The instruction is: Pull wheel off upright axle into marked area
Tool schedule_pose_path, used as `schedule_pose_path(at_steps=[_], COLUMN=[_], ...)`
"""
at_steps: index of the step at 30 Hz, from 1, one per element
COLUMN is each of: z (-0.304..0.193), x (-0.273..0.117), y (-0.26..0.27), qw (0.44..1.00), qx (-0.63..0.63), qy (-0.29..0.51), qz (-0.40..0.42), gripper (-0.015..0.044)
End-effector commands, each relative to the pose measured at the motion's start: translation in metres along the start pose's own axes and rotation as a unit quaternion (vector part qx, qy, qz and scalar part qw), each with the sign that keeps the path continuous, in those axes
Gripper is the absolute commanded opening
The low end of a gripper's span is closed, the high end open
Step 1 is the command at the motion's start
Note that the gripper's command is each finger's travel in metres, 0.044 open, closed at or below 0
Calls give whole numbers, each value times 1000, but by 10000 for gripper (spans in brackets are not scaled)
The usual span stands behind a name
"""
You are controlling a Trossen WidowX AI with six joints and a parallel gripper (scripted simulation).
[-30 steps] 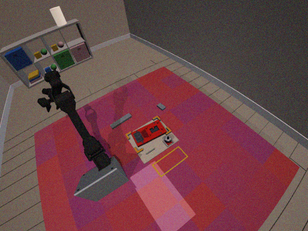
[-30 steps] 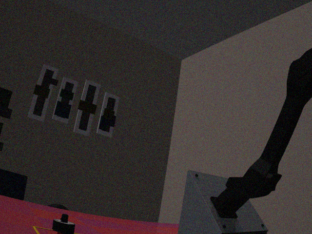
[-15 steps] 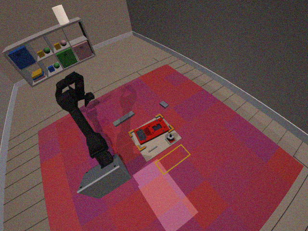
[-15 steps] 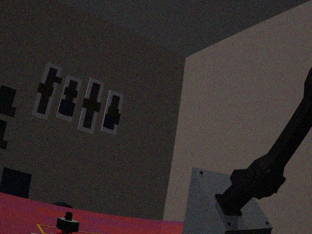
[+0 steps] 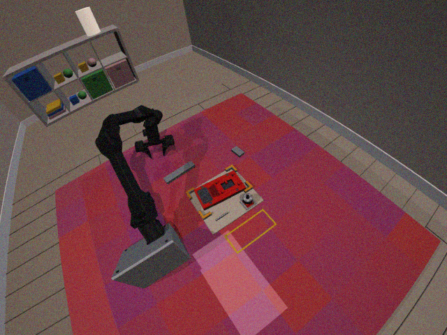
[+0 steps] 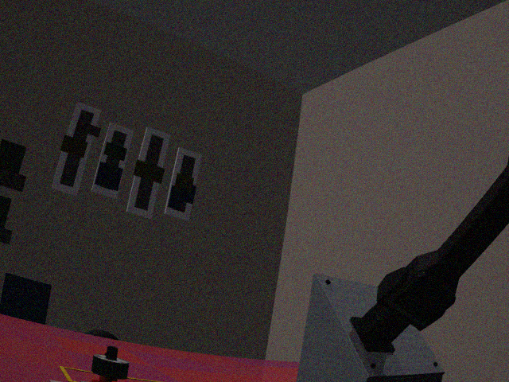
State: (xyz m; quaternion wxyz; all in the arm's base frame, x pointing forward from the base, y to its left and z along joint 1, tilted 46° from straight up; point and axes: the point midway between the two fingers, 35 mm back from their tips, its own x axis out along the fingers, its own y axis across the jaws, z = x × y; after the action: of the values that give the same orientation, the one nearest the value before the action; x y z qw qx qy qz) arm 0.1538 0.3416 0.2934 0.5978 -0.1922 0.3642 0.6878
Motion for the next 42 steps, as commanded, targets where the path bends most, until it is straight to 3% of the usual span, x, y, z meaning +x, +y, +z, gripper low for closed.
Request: schedule_pose_path(at_steps=[1, 10, 22, 29, 42], z=[-23, -84, -206, -291, -438], x=[0, -14, -47, -68, -100], y=[-55, -150, -242, -267, -269], qw=[998, 980, 927, 863, 772], qx=[63, 187, 365, 498, 627], qy=[10, 7, 2, -25, -89], qz=[-21, -62, -83, -75, -64], gripper=[300, 300, 300, 300, 300])
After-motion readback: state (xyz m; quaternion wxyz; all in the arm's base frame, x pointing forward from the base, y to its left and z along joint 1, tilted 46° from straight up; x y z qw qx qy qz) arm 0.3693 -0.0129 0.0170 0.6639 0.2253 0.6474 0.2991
